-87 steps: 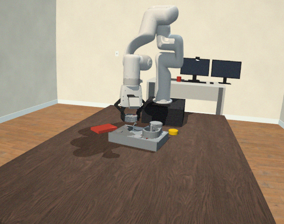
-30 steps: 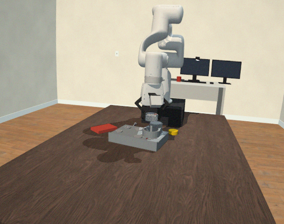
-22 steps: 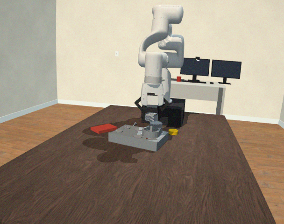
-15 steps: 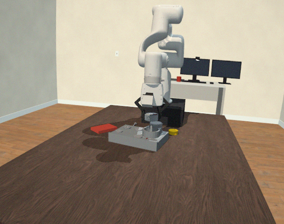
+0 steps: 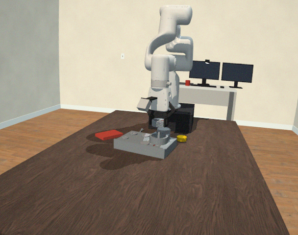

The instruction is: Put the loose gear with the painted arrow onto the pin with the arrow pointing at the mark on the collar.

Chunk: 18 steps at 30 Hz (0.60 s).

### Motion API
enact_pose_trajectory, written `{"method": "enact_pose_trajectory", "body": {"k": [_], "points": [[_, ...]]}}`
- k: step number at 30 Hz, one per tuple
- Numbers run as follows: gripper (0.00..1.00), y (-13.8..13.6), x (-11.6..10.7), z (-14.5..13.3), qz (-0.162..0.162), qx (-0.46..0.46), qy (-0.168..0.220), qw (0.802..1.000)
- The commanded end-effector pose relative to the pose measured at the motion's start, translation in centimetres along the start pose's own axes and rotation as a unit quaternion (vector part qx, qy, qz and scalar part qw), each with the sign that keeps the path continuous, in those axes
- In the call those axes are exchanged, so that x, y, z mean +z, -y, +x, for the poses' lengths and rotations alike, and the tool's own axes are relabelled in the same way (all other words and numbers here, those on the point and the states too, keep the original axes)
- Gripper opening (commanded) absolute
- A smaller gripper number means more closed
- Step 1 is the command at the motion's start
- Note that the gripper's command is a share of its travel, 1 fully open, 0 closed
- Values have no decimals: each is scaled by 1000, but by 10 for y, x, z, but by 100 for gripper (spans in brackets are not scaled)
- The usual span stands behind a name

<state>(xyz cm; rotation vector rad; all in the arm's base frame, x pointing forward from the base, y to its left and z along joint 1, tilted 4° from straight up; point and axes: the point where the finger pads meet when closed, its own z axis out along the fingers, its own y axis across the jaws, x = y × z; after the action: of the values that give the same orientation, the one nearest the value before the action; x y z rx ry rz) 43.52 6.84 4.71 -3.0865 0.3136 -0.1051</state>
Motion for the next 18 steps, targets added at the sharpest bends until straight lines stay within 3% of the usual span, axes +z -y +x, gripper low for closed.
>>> {"method": "enact_pose_trajectory", "body": {"k": [1, 18], "points": [[0, 1, -1, 2, -10, 99, -6, 995], [0, 1, -1, 2, -9, 252, -8, 968]]}}
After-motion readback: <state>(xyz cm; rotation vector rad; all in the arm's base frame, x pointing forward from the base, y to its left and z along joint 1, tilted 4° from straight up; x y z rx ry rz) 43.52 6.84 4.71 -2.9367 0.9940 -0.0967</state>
